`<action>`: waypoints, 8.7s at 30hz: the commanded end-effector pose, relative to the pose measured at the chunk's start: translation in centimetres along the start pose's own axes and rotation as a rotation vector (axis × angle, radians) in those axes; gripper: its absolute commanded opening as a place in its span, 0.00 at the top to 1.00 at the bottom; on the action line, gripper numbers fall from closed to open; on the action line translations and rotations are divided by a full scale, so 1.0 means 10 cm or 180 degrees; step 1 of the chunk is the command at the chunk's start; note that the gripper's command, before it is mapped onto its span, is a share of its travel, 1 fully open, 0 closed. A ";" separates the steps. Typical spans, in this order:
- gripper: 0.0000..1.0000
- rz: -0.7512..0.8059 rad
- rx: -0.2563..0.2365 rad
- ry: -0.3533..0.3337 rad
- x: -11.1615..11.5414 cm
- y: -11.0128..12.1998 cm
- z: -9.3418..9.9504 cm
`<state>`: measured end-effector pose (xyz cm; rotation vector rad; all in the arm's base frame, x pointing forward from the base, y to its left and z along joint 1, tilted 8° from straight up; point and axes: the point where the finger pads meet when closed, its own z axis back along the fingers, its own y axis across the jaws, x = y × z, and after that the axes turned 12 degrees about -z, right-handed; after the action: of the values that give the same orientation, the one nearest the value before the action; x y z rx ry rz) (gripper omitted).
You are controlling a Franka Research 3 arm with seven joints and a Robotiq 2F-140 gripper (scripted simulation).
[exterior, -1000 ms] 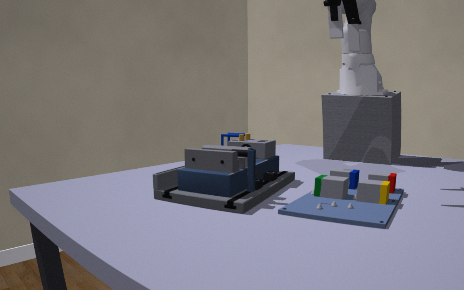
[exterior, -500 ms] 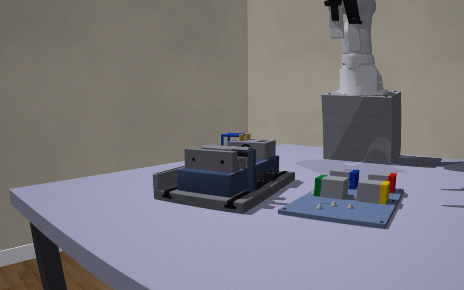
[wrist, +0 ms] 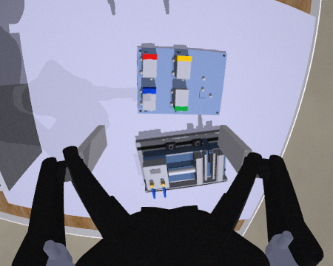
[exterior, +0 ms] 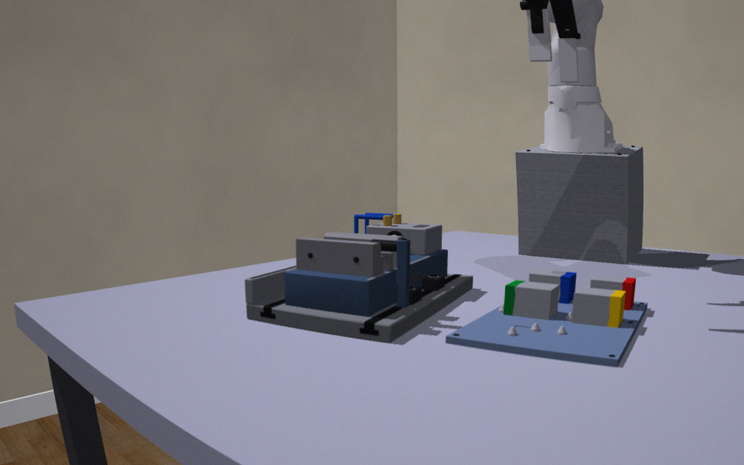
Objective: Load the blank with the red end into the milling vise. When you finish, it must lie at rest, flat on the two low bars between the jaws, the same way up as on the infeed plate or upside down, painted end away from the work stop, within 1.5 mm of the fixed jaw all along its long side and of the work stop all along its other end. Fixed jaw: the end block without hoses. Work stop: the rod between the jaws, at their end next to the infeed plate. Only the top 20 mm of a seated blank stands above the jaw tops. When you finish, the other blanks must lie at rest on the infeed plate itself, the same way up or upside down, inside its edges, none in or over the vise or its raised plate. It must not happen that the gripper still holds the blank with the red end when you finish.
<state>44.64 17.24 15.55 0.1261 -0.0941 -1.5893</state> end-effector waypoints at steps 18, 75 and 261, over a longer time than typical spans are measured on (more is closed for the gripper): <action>0.00 0.0000 0.0000 0.0000 0.00 0.00 0.00; 0.00 -0.0027 -0.0016 0.0004 -0.02 -0.01 -0.72; 0.00 0.0001 -0.0006 0.0006 0.31 0.13 -0.99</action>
<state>47.24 14.27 5.81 0.1258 -0.0910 -1.5887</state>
